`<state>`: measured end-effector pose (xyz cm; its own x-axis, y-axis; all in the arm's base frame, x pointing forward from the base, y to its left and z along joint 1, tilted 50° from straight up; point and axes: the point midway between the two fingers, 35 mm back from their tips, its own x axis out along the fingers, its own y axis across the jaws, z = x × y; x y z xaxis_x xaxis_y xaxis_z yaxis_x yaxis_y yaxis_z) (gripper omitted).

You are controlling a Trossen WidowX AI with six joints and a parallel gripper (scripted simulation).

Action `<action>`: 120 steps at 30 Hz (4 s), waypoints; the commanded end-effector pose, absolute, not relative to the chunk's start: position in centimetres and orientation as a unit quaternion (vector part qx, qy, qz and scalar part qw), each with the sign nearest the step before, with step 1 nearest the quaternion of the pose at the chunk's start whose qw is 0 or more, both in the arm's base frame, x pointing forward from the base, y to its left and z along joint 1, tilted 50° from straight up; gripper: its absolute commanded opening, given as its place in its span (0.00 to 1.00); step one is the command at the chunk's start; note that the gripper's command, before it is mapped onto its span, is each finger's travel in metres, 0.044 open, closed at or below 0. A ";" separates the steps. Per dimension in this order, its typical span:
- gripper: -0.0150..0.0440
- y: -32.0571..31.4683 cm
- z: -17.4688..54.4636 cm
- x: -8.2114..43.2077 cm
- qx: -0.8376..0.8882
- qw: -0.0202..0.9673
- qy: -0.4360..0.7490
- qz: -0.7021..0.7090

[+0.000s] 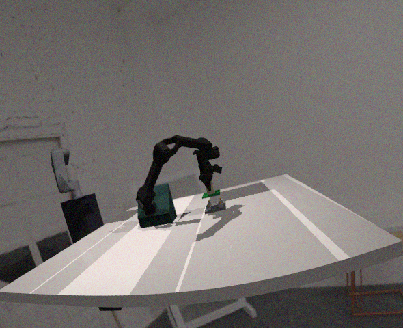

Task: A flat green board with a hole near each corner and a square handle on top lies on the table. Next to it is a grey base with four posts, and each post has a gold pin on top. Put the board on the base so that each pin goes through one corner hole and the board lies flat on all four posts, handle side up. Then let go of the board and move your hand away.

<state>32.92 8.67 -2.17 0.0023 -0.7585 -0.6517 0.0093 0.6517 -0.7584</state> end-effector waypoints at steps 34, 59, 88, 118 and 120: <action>0.25 8.8 -4.8 33.3 -0.293 0.644 0.641 -0.298; 0.25 7.5 -5.7 33.3 -0.289 0.643 0.642 -0.300; 0.65 6.6 -6.4 33.4 -0.288 0.642 0.644 -0.300; 1.00 12.8 -1.0 33.1 -0.291 0.640 0.645 -0.299; 1.00 12.8 -1.0 33.1 -0.291 0.640 0.645 -0.299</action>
<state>33.10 12.68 -1.04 -0.0095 -0.7600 -0.6498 0.0037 0.6498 -0.7601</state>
